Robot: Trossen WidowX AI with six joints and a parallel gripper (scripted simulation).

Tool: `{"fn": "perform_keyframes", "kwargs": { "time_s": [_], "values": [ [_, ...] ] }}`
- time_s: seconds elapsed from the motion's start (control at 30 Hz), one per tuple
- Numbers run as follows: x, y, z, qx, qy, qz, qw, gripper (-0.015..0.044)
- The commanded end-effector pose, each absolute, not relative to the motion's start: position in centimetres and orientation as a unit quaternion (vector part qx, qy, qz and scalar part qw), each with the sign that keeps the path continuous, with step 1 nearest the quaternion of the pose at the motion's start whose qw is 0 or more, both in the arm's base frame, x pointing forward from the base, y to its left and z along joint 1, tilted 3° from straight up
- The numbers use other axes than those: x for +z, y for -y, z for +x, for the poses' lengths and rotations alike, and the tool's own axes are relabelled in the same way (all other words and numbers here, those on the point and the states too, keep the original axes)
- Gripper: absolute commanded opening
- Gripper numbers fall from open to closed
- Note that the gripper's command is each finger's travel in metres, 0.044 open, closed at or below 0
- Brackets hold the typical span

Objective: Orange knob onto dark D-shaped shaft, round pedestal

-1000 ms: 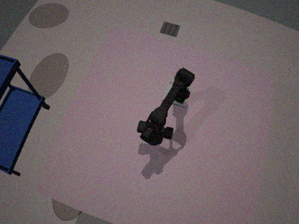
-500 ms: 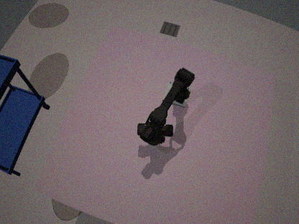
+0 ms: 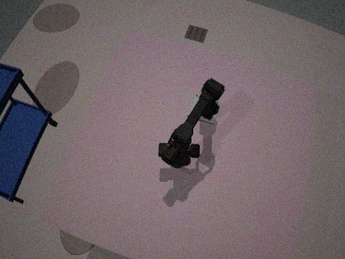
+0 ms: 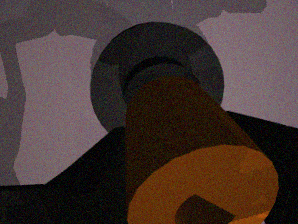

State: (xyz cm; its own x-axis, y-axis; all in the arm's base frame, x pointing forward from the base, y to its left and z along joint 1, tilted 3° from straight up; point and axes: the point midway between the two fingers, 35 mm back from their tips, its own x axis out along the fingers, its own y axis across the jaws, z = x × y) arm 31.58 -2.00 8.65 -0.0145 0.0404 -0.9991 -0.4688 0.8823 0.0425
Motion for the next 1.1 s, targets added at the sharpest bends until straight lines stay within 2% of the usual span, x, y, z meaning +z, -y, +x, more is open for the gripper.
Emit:
{"fn": "perform_keyframes", "kwargs": {
  "time_s": [0.0,0.5,0.73,1.07],
  "values": [
    [8.59,1.99,31.6,0.187,-0.686,-0.158,0.685,0.0],
    [9.08,2.0,31.6,0.187,-0.686,-0.158,0.685,0.0],
    [9.21,2.03,31.79,0.254,-0.664,-0.225,0.666,0.0],
    [8.82,2.08,31.75,0.258,-0.663,-0.229,0.665,0.0]
  ]
}}
